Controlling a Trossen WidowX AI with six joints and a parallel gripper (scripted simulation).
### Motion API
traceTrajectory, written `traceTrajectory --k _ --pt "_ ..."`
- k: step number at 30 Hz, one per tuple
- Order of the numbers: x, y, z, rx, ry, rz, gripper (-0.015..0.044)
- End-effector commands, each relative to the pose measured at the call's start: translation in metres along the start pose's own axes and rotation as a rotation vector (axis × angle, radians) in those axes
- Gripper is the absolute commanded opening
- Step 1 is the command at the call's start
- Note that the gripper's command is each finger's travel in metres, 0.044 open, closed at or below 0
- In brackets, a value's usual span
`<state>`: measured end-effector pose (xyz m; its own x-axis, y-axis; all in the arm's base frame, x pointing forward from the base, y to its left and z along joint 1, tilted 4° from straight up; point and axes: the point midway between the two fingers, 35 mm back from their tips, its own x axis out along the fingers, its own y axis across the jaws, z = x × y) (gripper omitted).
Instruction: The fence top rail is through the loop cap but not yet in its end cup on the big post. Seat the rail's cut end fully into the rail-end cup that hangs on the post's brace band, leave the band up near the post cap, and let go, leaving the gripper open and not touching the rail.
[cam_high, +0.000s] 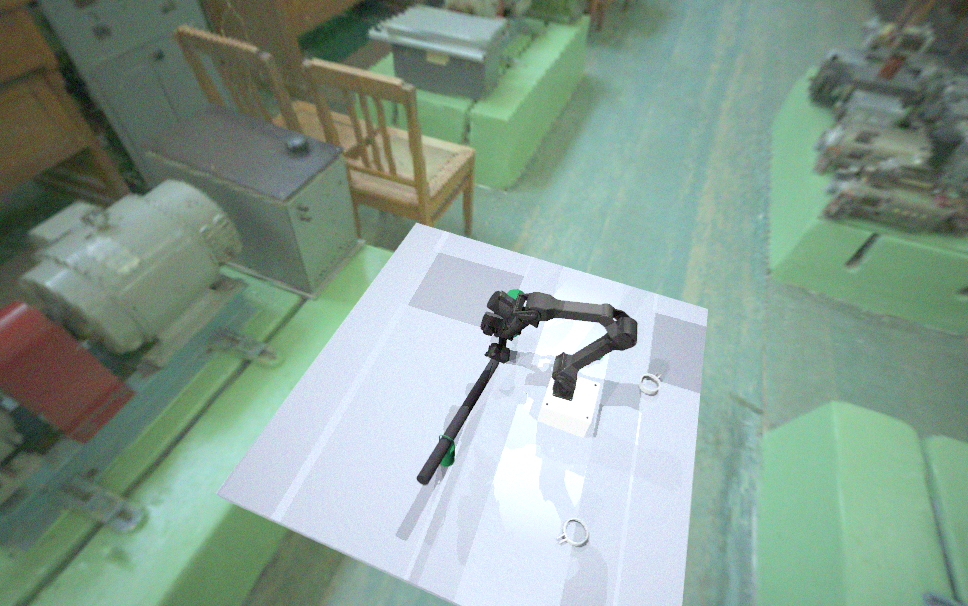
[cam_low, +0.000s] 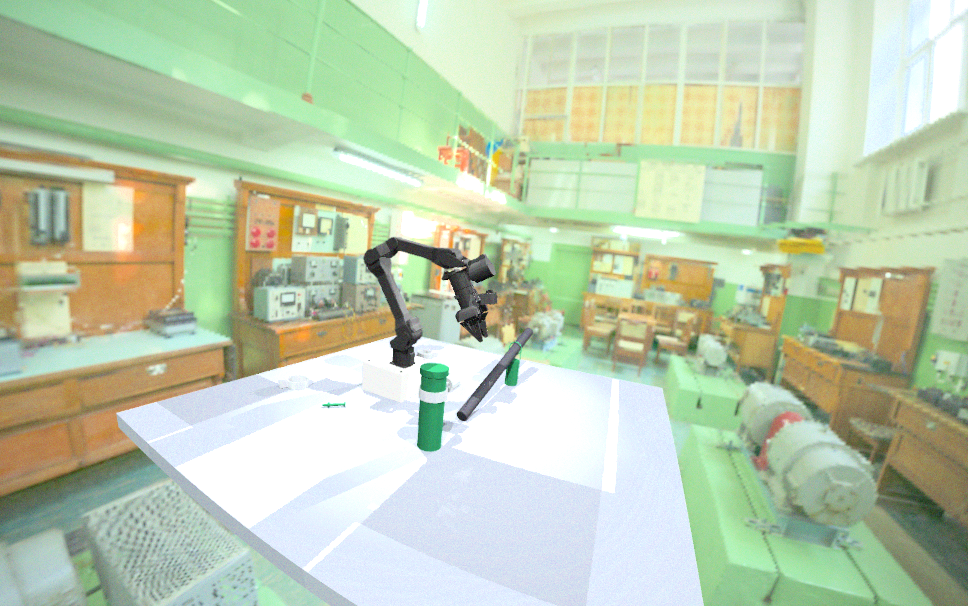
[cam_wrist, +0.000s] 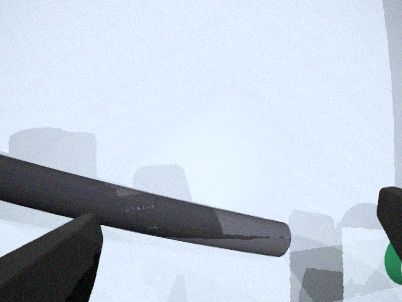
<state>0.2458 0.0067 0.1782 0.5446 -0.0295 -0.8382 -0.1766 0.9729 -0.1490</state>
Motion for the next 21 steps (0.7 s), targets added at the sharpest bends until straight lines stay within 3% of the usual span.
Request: traceTrajectory --k 1,10,21 --pt "-0.014 0.010 0.002 0.177 -0.005 -0.003 0.0440" --pt "-0.007 0.013 0.002 0.081 0.030 0.005 0.0440" --pt "0.067 0.048 -0.008 -0.985 0.332 0.279 0.0440"
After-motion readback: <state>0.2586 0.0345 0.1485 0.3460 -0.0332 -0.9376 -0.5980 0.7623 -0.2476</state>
